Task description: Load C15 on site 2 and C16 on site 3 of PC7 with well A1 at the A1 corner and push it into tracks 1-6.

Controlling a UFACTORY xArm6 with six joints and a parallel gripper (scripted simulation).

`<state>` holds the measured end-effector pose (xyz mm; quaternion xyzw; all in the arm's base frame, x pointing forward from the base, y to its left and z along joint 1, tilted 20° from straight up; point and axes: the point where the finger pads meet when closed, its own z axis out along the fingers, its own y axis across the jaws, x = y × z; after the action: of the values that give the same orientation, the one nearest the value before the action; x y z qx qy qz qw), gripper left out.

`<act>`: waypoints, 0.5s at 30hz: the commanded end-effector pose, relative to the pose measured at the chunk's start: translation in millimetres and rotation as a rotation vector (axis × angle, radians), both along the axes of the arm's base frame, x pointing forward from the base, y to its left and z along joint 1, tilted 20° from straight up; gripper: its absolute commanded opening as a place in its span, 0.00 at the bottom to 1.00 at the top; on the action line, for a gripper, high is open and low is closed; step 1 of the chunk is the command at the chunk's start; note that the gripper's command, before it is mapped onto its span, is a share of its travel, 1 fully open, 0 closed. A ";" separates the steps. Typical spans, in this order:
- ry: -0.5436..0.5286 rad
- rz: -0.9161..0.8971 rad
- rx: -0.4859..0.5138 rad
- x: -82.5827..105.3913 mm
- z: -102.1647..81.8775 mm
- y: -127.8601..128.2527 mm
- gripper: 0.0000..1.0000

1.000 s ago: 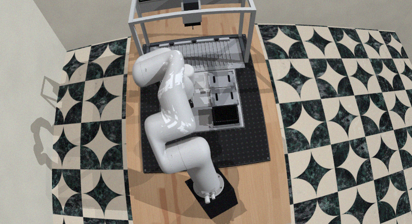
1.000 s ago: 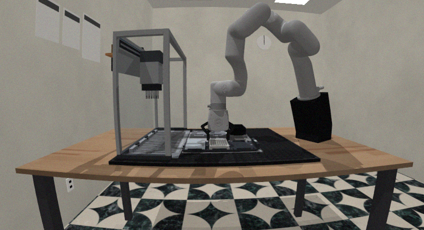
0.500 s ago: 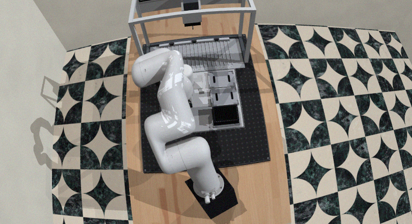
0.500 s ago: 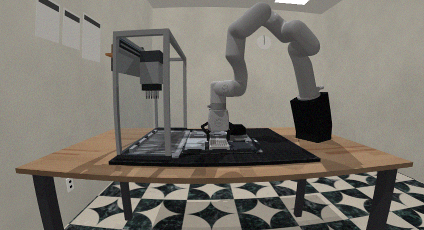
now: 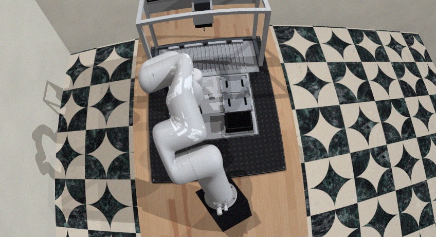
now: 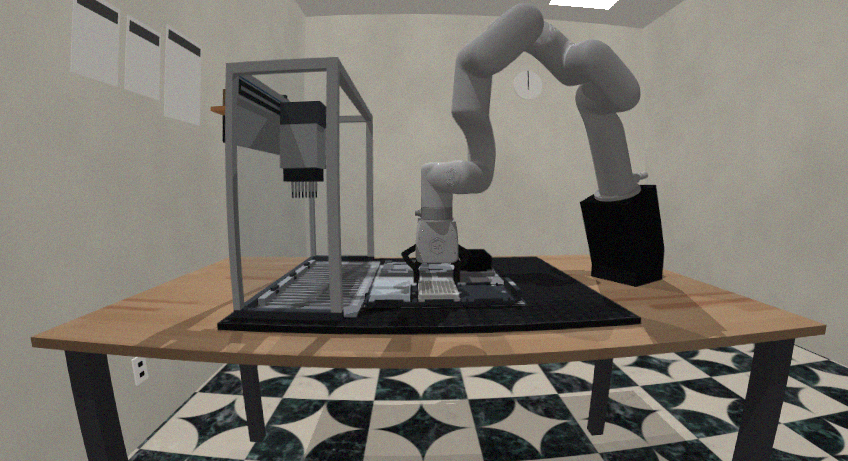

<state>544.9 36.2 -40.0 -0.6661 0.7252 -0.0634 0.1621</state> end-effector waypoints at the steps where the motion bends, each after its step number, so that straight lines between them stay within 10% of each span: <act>1: -0.002 0.000 0.000 1.2 1.6 2.7 1.00; 15: -0.002 0.000 0.000 1.5 2.5 8.6 1.00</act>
<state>545.3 42.8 -39.0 -0.6661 0.7252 -0.0634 0.1622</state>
